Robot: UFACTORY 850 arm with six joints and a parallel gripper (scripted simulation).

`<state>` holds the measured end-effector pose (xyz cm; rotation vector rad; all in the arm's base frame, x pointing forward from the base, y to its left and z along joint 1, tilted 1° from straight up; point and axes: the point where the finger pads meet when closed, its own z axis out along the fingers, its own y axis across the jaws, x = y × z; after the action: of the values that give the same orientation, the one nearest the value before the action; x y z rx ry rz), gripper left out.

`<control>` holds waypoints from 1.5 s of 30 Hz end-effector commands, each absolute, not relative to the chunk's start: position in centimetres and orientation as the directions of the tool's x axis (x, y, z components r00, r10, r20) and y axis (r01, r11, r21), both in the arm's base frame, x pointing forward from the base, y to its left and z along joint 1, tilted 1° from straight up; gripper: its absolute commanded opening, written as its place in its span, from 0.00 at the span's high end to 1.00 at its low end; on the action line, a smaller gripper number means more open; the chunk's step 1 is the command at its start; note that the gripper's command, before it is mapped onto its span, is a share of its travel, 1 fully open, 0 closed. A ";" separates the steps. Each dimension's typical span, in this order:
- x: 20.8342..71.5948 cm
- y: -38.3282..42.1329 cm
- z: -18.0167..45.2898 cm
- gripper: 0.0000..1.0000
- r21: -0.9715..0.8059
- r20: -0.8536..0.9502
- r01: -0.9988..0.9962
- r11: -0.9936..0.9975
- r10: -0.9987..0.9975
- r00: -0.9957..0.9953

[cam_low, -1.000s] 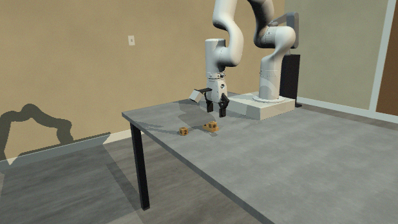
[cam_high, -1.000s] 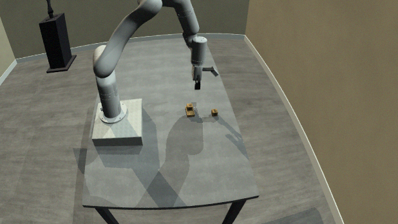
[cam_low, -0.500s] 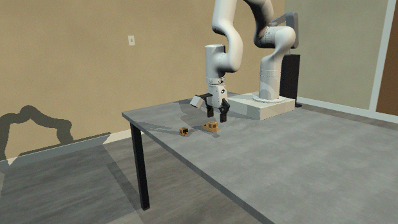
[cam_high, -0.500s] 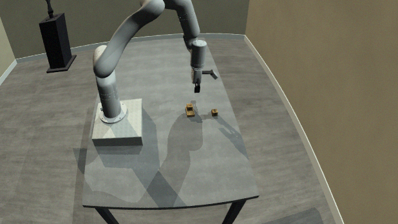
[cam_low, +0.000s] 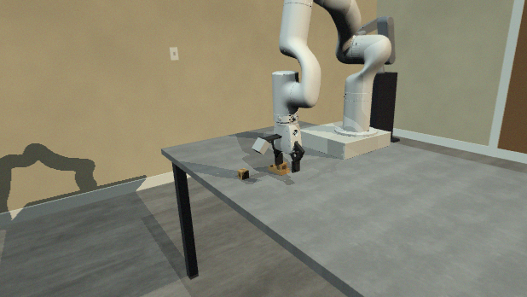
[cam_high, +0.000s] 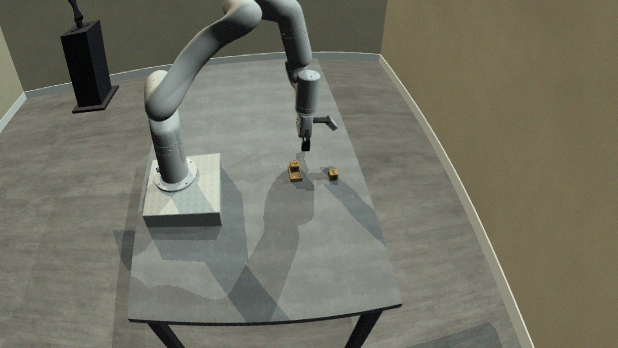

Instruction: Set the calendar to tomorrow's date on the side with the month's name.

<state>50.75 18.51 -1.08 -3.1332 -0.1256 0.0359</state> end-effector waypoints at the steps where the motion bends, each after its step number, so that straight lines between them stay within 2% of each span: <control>1: 50.8 18.5 -1.1 0.00 -0.007 -0.021 0.080 -0.997 0.080 0.997; 14: 50.8 18.6 -3.3 0.00 -0.007 -0.021 0.080 -0.997 0.080 0.997; 45: 50.8 18.6 -3.3 0.00 -0.007 -0.021 0.080 -0.997 0.080 0.997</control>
<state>50.69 18.52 -3.42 -3.1333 -0.1256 0.0364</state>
